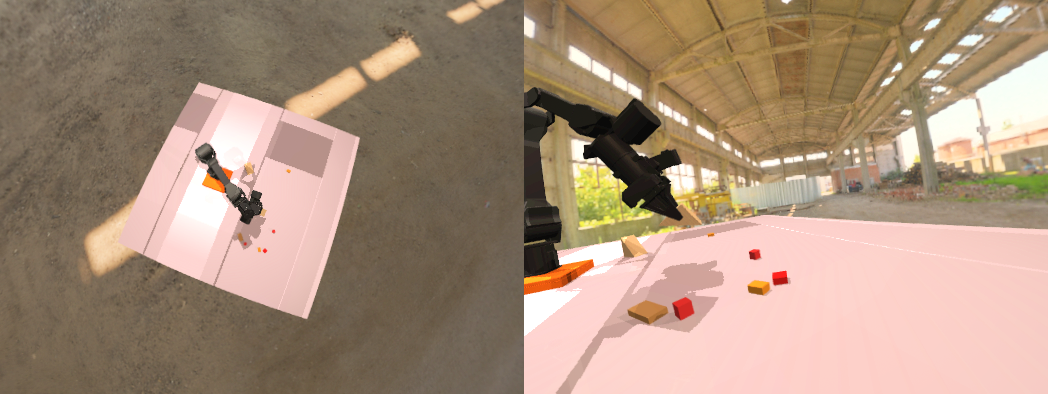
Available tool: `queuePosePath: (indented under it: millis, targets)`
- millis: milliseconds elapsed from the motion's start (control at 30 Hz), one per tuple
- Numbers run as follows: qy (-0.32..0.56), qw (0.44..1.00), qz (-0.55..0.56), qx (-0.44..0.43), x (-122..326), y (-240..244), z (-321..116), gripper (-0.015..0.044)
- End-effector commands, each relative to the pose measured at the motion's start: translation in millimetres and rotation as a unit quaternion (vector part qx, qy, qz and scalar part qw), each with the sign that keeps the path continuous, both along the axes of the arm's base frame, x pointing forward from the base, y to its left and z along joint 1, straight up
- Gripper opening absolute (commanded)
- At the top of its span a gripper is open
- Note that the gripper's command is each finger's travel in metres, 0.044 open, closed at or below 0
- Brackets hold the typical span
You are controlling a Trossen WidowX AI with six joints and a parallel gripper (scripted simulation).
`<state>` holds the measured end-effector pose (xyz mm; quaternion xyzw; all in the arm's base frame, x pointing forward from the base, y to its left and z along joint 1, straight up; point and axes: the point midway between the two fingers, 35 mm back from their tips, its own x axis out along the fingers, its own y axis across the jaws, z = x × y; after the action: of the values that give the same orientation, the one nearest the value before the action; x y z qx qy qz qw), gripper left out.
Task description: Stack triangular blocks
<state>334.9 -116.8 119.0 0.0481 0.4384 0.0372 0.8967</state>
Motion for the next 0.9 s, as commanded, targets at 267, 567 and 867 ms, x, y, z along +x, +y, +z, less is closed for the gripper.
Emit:
queuePosePath:
  millis: [267, 567, 867]
  targets:
    - [0.102, 0.988, -0.102, 0.054, 10, -1, 3, 0.0000]
    - [0.176, 0.965, -0.181, 0.077, 14, 0, 5, 0.0000]
    - [0.243, 0.931, -0.260, 0.084, 15, 3, 9, 0.0000]
